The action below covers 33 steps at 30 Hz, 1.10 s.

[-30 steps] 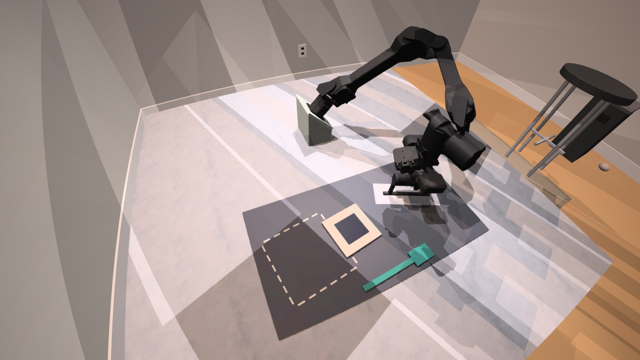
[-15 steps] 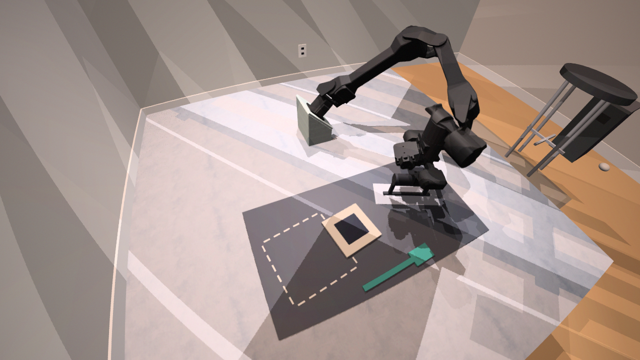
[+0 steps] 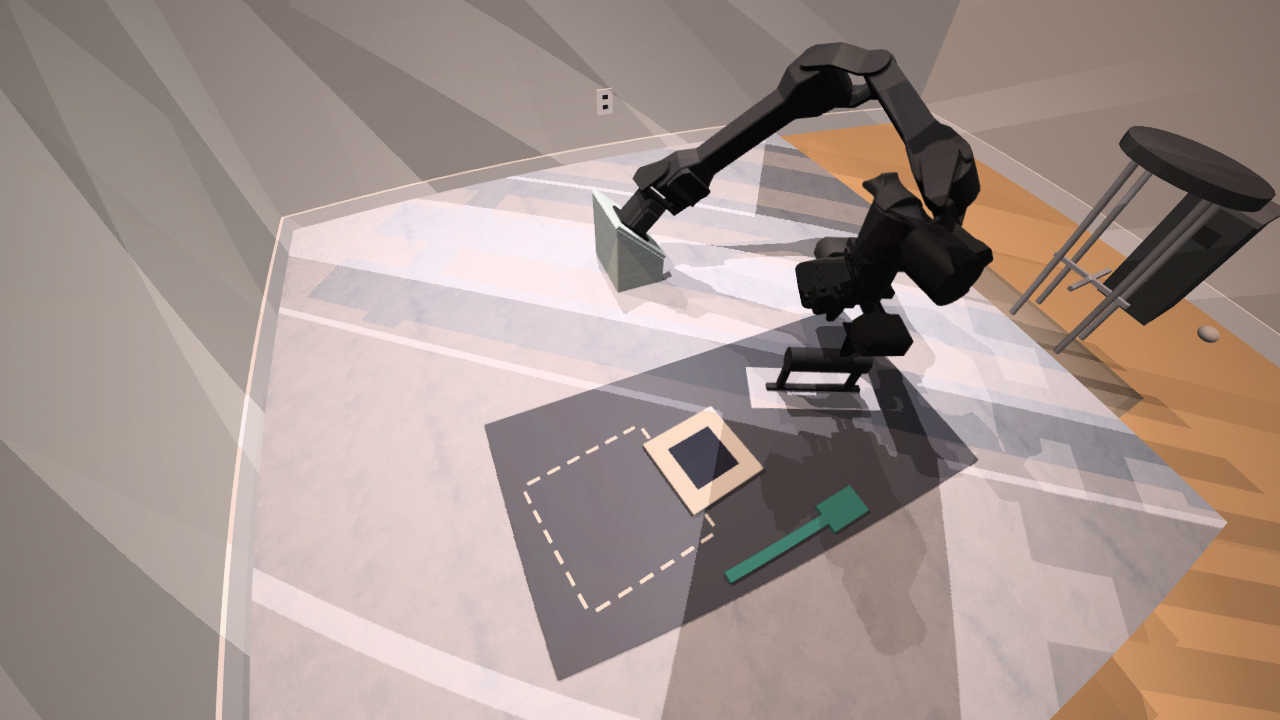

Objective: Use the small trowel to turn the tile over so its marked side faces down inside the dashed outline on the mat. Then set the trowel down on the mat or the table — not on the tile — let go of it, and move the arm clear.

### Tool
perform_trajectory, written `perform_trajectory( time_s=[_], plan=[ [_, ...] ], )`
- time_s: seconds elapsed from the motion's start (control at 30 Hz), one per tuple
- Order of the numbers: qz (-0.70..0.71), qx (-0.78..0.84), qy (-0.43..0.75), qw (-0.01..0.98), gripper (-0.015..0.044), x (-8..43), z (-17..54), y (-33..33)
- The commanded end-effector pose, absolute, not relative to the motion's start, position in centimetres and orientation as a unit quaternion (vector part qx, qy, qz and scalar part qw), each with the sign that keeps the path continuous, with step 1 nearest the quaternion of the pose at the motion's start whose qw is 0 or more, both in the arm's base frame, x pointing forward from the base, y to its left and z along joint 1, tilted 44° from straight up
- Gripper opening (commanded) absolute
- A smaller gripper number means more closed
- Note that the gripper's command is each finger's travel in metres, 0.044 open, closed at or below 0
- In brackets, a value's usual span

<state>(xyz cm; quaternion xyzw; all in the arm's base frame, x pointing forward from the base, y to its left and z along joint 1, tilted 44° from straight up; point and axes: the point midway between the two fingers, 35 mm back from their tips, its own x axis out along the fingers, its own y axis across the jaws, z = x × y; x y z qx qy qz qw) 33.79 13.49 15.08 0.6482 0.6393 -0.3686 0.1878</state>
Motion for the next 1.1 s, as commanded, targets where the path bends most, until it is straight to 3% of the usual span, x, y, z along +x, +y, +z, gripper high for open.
perform_trajectory(
  time_s=[0.0, 1.07],
  plan=[
    [-0.355, 0.644, 0.644, 0.21, 0.03, 33.7, 15.1, 13.5],
    [-0.048, 0.436, 0.661, 0.609, 0.03, 31.6, 13.5, 15.0]
  ],
)
